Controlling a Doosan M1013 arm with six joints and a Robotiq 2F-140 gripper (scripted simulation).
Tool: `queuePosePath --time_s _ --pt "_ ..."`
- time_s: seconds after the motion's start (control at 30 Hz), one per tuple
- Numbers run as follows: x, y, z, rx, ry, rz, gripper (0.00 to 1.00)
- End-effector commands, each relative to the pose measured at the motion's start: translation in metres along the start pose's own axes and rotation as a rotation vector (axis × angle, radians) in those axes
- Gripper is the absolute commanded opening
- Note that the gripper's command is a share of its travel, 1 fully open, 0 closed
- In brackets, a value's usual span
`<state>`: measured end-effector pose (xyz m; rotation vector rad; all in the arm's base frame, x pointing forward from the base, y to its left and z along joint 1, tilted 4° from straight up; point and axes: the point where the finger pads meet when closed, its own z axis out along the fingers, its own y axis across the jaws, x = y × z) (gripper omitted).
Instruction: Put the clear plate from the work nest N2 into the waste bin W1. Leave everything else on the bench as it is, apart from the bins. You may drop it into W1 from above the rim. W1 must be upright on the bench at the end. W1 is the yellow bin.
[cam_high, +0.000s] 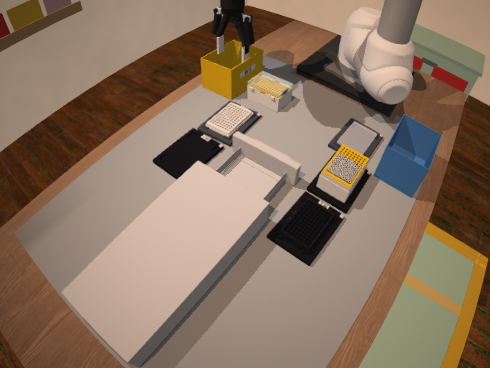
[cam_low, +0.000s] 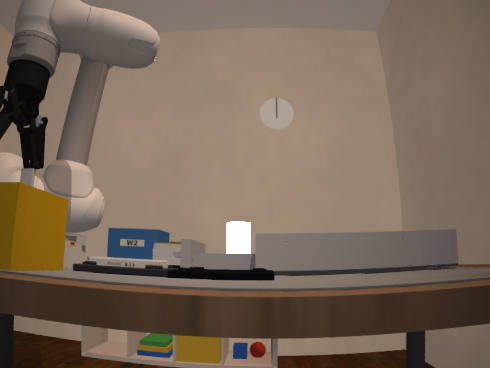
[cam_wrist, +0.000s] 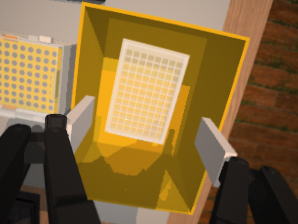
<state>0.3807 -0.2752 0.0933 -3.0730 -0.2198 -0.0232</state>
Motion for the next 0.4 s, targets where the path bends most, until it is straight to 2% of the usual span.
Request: queuePosePath --time_s 0.0,0.37 --pt "0.0000 0.0000 -0.0037 0.000 0.000 0.000 0.70" --pt "0.0000 0.0000 -0.0051 0.000 0.000 0.000 0.70"
